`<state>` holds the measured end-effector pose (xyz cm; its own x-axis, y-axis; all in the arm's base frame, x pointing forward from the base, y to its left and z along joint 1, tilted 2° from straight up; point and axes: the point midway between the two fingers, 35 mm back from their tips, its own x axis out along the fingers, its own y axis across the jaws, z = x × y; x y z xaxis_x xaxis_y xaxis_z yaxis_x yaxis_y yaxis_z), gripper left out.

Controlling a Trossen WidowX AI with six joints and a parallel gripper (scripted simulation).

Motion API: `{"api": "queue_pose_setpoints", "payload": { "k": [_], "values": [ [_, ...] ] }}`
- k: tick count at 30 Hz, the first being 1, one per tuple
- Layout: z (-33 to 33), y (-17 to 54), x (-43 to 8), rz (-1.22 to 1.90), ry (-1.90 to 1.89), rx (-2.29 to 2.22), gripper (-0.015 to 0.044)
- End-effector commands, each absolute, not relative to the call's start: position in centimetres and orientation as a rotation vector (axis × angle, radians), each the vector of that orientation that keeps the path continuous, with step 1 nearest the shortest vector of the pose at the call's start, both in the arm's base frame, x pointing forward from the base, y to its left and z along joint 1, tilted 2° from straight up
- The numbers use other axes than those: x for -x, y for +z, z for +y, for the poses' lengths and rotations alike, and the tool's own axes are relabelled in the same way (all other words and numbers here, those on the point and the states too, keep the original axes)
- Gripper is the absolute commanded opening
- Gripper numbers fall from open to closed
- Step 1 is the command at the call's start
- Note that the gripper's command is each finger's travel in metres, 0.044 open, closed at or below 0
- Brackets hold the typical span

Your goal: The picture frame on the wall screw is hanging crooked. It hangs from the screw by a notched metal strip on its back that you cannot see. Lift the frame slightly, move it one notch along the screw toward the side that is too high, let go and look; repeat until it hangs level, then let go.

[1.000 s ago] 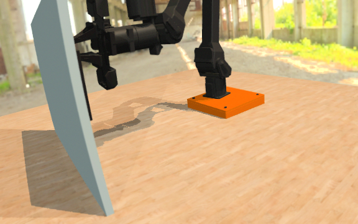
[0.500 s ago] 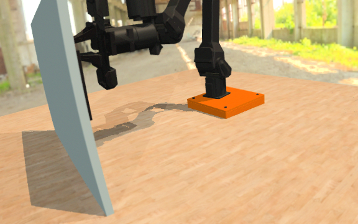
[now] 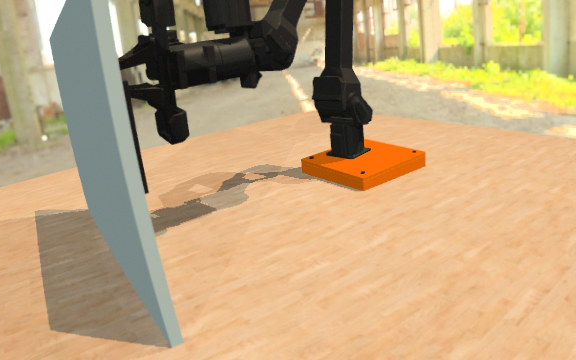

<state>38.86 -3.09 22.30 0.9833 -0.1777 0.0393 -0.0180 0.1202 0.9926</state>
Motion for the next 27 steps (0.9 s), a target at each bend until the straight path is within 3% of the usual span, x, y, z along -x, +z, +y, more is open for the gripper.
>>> {"api": "queue_pose_setpoints", "payload": {
  "k": [1,27],
  "values": [
    [-3.14,22.85,-38.85,-0.179,-0.106,-1.453,0.0],
    [-3.35,23.03,-38.8,-0.179,-0.106,-1.452,0.0]
  ]
}}
